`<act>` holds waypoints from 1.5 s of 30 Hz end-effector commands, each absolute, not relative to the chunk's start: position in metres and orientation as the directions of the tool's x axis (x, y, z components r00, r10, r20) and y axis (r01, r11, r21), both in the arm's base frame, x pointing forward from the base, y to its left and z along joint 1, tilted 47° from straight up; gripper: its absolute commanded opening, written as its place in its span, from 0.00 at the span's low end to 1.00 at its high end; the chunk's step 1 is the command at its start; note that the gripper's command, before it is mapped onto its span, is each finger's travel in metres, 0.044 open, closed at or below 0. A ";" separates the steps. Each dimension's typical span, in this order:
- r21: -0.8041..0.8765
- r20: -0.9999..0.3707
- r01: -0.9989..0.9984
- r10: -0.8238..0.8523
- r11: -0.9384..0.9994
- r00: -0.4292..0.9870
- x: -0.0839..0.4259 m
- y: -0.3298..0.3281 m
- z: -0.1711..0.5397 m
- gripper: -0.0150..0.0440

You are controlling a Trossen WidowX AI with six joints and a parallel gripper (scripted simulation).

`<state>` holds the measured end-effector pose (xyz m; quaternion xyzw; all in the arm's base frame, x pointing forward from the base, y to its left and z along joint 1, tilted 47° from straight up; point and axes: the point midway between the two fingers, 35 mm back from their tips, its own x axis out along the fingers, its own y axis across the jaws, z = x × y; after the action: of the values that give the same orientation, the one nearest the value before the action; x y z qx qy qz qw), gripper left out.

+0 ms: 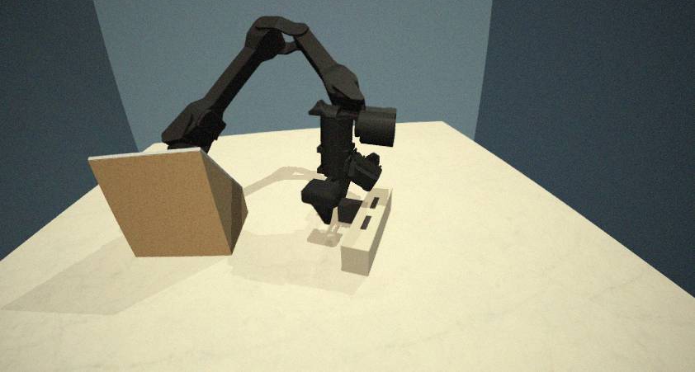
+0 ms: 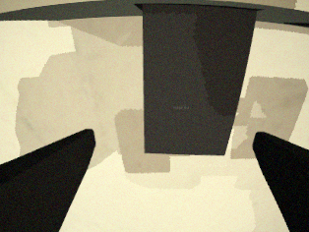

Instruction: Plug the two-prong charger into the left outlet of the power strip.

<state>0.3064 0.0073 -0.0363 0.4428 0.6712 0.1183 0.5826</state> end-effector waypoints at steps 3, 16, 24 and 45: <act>0.674 -0.673 0.466 0.737 0.573 0.068 0.298 0.011 -0.035 1.00; 0.674 -0.673 0.466 0.737 0.573 0.067 0.286 0.017 -0.032 1.00; 0.674 -0.672 0.467 0.737 0.573 0.067 0.278 0.020 -0.030 1.00; 0.598 -0.801 0.650 0.343 0.469 0.490 0.286 -0.044 0.017 1.00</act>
<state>0.2897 -0.0439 0.0190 0.4999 0.4949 -0.1011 0.7035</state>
